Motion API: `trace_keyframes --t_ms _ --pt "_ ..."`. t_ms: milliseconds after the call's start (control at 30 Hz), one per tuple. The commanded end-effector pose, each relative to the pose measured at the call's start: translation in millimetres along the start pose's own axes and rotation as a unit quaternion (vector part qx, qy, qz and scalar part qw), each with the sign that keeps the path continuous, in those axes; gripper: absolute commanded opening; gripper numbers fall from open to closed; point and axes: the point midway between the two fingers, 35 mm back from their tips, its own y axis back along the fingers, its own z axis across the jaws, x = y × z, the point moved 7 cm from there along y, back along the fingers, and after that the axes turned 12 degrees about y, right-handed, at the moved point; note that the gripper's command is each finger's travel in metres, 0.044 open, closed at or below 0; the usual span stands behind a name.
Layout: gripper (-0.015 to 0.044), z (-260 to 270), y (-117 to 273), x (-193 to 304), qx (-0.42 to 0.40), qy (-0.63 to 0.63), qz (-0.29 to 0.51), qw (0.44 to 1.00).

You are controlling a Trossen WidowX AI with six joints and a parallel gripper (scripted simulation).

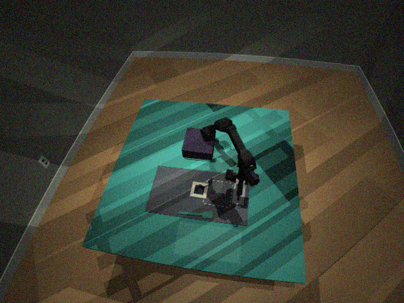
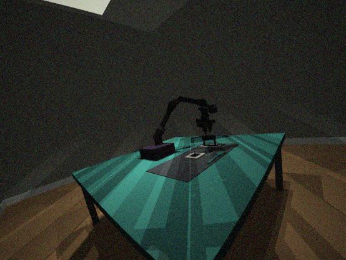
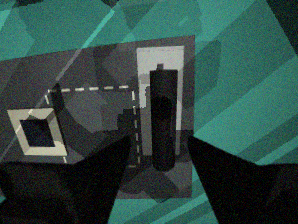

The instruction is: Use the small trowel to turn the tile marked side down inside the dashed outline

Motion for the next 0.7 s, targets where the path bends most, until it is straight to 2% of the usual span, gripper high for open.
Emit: trace_keyframes --t_ms 0,667 --pt "0.027 0.4 -6.9 0.1 0.002 0.003 -0.002 1.0" --pt "0.027 0.3 -38.6 0.3 0.005 0.005 -0.002 1.0"
